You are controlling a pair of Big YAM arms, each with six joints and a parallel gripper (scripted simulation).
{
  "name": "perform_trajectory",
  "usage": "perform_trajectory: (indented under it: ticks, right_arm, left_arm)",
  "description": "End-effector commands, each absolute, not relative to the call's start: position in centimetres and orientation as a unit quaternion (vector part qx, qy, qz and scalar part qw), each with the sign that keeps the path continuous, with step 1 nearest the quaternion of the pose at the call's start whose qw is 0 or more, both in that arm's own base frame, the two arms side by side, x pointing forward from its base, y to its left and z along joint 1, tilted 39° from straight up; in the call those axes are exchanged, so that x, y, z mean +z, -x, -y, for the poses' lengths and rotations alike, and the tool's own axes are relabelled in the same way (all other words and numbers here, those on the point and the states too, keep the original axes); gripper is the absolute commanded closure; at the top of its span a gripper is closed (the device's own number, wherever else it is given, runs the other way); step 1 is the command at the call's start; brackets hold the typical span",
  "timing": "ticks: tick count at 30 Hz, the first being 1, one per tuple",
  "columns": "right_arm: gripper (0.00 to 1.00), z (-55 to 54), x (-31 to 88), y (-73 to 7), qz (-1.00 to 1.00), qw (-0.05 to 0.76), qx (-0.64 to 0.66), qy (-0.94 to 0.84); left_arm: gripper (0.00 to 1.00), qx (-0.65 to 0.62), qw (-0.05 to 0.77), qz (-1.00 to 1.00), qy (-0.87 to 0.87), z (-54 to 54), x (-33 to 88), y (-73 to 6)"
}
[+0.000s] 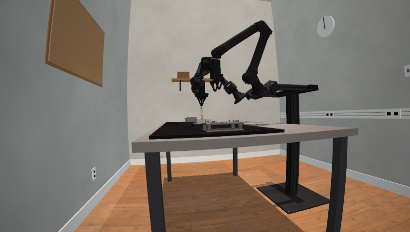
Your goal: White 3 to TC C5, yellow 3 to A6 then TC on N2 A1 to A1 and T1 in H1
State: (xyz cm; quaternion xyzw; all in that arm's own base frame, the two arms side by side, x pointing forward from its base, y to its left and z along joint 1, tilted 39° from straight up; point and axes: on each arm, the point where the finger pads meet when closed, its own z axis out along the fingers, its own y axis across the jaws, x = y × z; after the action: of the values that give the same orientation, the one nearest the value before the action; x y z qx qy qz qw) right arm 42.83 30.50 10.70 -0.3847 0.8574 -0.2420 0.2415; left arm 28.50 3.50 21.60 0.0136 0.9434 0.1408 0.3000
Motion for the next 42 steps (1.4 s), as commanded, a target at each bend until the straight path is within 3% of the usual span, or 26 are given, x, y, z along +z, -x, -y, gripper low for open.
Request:
perform_trajectory:
  ticks: [1,42]
  right_arm:
    - [0.91,-30.27,9.78,-43.38,-0.858,0.238,-0.244,0.385]
    - [0.91,-29.96,9.13,-43.8,-0.858,0.237,-0.244,0.384]
  left_arm:
    - [0.0,0.141,0.313,-0.939,-0.019,-3.38,22.9,-29.01]
    - [0.0,0.141,0.313,-0.939,-0.019,-3.38,22.9,-29.01]
